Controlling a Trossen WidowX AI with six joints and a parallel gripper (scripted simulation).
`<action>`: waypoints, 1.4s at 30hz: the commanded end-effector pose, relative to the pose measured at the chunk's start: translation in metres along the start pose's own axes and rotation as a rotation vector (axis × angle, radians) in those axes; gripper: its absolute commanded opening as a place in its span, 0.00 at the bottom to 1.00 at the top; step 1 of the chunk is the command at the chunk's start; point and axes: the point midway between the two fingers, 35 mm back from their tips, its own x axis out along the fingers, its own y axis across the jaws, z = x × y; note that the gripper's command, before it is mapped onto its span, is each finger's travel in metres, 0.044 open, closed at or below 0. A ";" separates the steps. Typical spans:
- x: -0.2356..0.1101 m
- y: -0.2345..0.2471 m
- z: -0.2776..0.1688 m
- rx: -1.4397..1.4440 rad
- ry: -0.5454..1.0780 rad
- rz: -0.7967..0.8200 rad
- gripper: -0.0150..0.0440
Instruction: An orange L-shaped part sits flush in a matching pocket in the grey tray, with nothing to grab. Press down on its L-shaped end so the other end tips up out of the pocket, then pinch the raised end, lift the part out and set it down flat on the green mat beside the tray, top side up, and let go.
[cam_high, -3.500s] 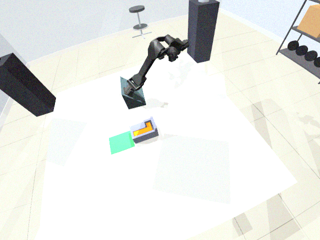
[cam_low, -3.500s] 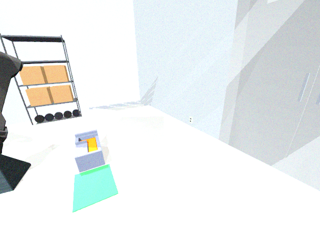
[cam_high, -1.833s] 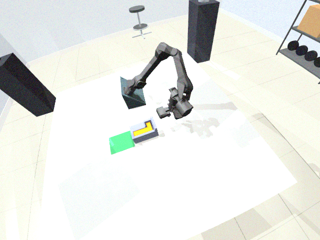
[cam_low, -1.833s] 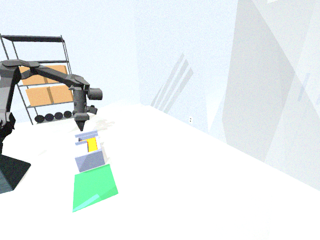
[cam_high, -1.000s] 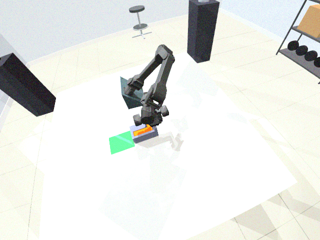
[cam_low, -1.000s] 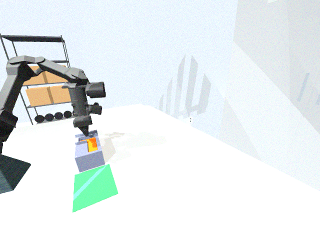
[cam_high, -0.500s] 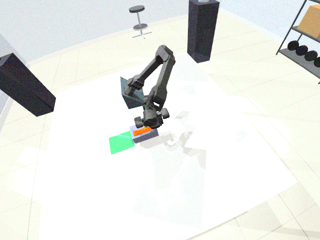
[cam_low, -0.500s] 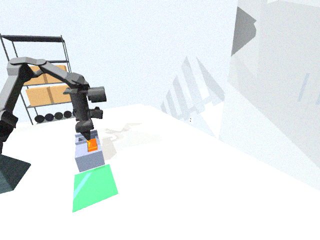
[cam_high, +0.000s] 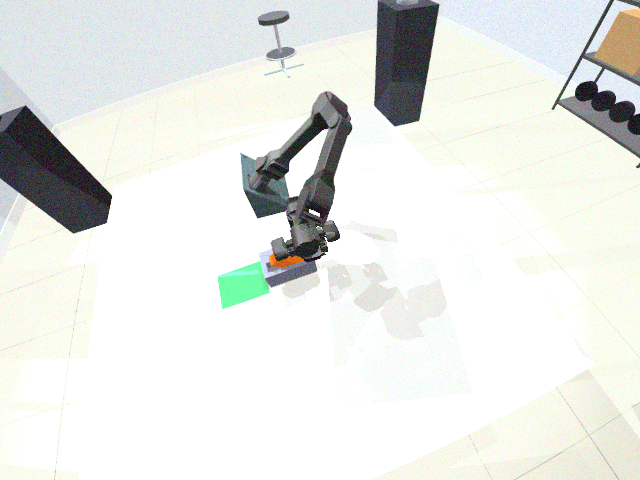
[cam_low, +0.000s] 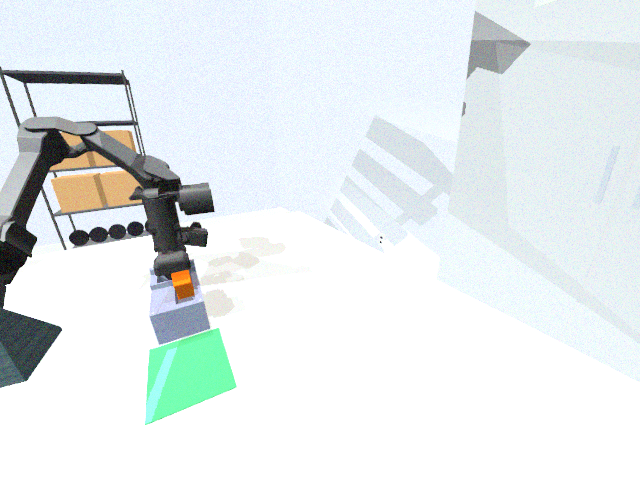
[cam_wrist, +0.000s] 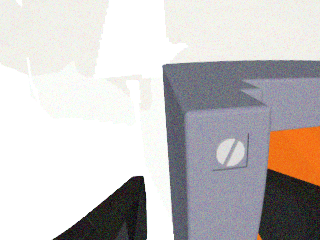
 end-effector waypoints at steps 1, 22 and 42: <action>0.002 -0.001 -0.001 0.009 0.000 -0.001 0.56; -0.048 0.003 0.004 0.010 0.000 -0.013 0.56; -0.105 -0.003 0.003 0.019 -0.018 -0.008 0.56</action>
